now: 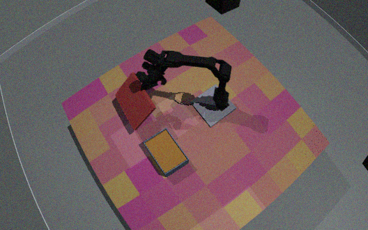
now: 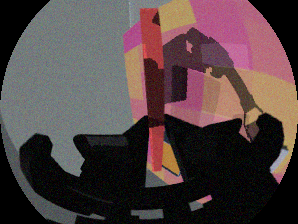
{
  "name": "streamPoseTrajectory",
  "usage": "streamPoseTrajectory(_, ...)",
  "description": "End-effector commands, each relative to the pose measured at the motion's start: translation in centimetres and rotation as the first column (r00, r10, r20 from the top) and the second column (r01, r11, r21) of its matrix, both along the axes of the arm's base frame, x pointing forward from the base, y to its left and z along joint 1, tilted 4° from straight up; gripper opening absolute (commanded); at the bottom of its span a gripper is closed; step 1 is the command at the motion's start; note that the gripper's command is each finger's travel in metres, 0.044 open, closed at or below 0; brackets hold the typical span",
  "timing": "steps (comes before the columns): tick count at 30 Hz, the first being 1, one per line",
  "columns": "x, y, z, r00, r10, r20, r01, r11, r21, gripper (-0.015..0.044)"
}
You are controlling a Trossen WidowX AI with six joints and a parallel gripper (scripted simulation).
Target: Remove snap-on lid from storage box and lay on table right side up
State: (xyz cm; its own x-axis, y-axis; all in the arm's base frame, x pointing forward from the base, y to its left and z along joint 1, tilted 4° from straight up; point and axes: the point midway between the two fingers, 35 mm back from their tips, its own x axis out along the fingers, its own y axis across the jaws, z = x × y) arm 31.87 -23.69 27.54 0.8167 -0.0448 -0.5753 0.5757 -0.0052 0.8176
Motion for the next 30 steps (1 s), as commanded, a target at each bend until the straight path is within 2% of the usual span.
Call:
streamPoseTrajectory(1, 0.0, -0.7, 0.2, 1.000, 0.007, 0.007, -0.007, 1.000, -0.005, 0.0000)
streamPoseTrajectory(30, -0.7, -5.8, 0.3, 1.000, 0.007, 0.006, -0.007, 1.000, -0.010, 0.0000)
